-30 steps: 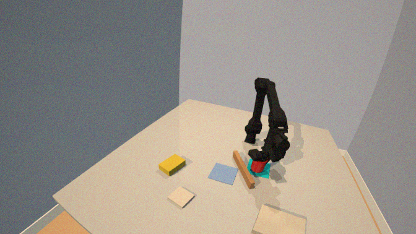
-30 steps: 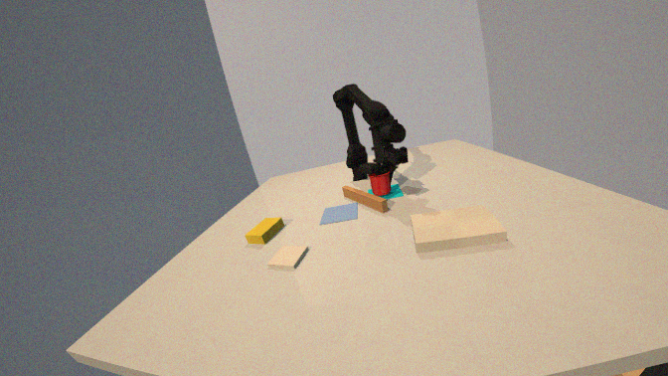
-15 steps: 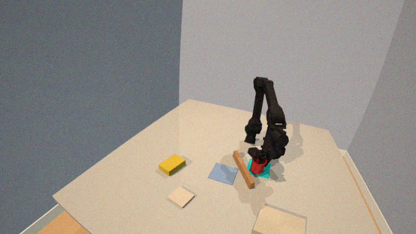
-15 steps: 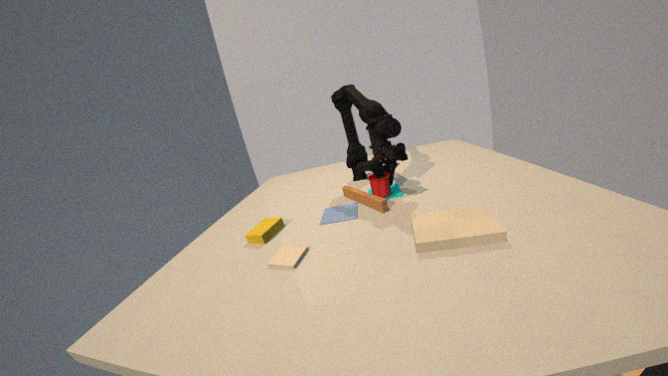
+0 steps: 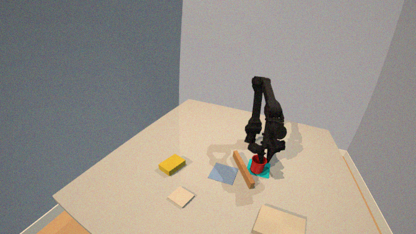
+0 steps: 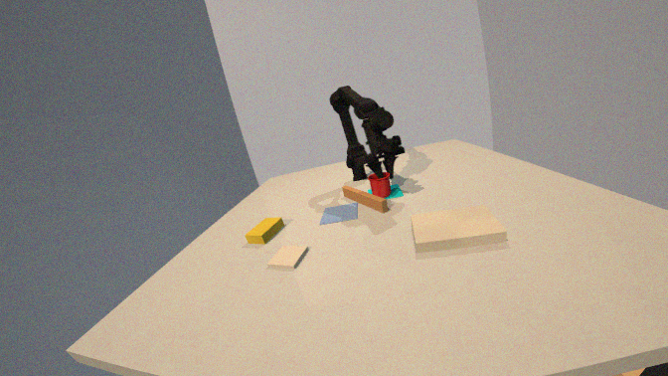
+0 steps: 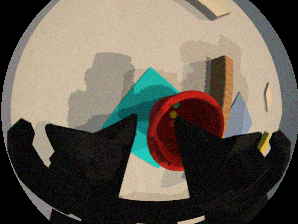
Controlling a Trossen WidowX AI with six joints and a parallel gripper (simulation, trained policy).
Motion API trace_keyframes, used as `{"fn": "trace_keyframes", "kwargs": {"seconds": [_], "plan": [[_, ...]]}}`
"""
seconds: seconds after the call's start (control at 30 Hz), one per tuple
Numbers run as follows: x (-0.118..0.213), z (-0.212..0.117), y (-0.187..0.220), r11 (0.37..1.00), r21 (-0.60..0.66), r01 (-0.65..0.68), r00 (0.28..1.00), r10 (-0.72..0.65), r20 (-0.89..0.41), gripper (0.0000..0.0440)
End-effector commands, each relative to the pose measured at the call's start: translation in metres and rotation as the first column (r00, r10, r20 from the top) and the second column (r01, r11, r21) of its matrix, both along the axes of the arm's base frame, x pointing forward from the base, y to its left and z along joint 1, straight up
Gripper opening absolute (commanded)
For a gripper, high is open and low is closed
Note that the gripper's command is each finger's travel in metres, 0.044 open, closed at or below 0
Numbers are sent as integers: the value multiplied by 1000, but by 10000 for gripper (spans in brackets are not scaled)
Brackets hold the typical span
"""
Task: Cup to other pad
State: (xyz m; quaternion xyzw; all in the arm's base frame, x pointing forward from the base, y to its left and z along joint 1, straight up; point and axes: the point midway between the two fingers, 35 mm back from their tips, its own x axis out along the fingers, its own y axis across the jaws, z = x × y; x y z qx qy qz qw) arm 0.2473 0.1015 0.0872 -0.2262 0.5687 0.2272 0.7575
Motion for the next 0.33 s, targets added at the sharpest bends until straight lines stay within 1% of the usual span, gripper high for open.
{"fn": "trace_keyframes", "kwargs": {"seconds": [0.0,0.3], "plan": [[-3,3,-1,1000,18,-6,1000,6,15,201],[-5,20,-2,998,55,-4,998,1,67,263]]}}
